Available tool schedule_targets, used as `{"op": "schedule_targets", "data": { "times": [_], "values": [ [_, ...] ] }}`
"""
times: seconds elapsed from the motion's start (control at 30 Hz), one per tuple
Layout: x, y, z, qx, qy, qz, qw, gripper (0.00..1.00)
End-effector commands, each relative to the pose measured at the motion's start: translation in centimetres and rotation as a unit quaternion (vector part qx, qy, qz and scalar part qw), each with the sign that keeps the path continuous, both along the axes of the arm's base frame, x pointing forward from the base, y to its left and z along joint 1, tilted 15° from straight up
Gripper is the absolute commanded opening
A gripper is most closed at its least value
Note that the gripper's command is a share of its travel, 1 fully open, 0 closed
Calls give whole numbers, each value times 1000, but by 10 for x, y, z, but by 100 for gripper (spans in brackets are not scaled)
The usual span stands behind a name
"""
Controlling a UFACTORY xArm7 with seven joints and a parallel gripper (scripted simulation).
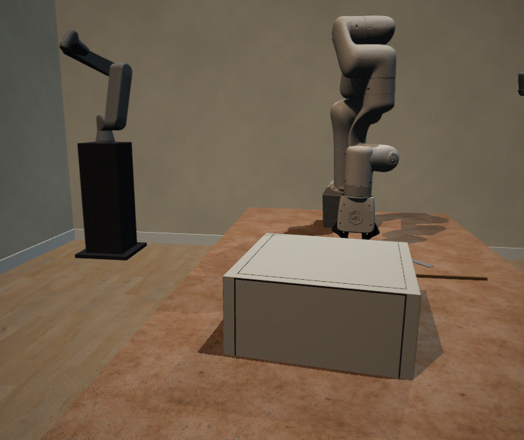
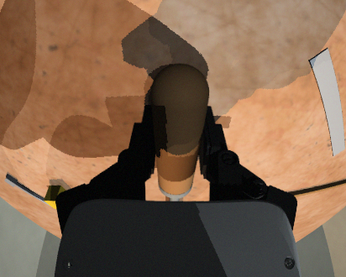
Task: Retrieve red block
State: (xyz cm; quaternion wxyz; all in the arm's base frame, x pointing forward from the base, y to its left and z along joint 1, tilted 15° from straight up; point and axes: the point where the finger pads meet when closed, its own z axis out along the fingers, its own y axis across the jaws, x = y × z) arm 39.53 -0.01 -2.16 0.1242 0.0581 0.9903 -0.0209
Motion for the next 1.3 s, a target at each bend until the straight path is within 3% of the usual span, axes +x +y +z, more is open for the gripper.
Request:
{"op": "schedule_targets", "data": {
  "times": [0.0,1.27],
  "values": [
    [1,0,1,0,-1,0,1000,0],
    [-15,42,-6,1,-1,-1,1000,0]
  ]
}}
